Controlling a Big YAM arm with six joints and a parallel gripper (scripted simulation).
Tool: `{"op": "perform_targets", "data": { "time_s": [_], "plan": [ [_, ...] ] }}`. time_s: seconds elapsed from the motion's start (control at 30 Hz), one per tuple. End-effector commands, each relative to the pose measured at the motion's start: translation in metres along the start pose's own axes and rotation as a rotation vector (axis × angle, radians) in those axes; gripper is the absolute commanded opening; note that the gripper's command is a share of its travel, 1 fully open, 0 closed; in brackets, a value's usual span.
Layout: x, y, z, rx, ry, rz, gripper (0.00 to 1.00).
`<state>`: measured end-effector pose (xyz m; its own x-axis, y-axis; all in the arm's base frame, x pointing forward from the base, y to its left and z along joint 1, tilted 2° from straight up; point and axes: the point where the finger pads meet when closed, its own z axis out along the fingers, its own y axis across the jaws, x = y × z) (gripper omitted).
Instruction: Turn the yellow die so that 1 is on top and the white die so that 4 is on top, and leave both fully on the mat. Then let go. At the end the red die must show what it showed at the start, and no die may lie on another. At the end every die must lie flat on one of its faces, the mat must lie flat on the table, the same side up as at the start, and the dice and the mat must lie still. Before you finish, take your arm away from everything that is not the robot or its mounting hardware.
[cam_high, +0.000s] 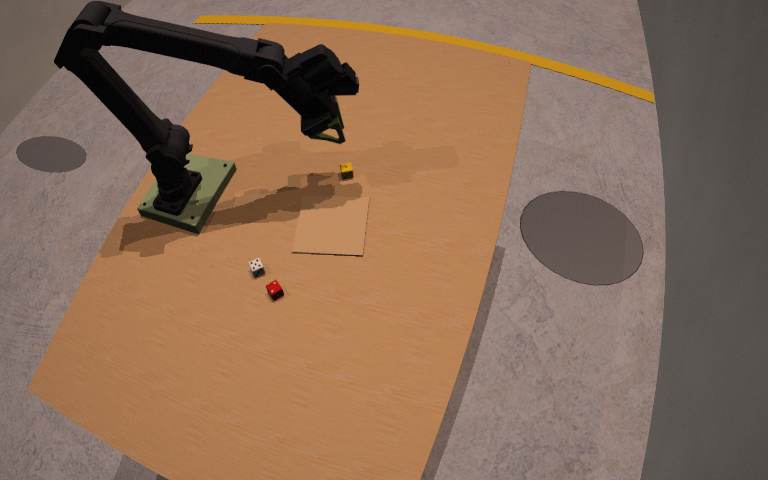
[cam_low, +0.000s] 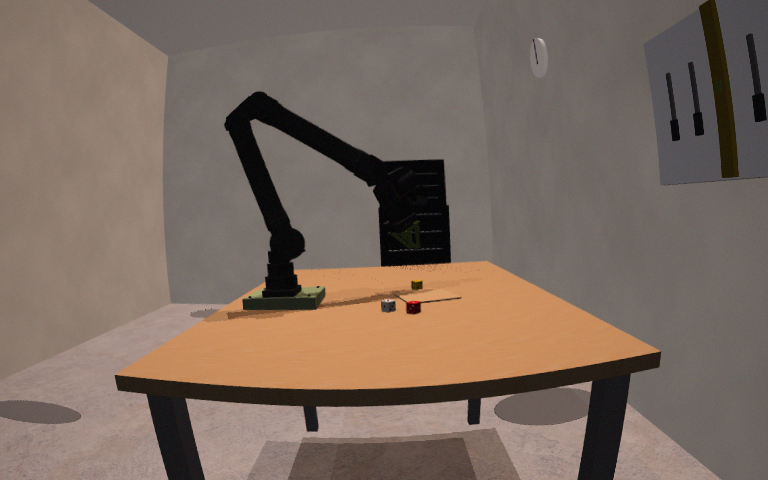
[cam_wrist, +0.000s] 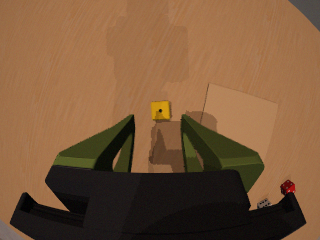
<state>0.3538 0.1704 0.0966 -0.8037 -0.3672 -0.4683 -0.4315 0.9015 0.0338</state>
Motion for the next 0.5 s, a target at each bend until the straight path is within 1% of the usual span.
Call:
{"op": "perform_targets", "data": {
  "time_s": [0.0, 0.07, 0.13, 0.2, 0.23, 0.3, 0.4, 0.43, 0.47],
  "plan": [
    [-0.032, -0.007, -0.003, 0.007, 0.147, -0.007, 0.39],
    [-0.032, -0.007, -0.003, 0.007, 0.147, -0.007, 0.39],
    [-0.035, -0.007, -0.002, 0.008, 0.251, -0.006, 0.39],
    [-0.038, -0.007, -0.002, 0.007, 0.334, -0.007, 0.39],
    [-0.039, -0.006, -0.002, 0.006, 0.366, -0.008, 0.39],
    [-0.041, -0.006, -0.001, 0.005, 0.412, -0.009, 0.39],
    [-0.042, -0.005, -0.001, 0.004, 0.44, -0.009, 0.39],
    [-0.044, -0.005, -0.005, 0.004, 0.433, -0.009, 0.39],
    [-0.049, -0.005, -0.014, 0.004, 0.407, -0.01, 0.39]
  ]
}}
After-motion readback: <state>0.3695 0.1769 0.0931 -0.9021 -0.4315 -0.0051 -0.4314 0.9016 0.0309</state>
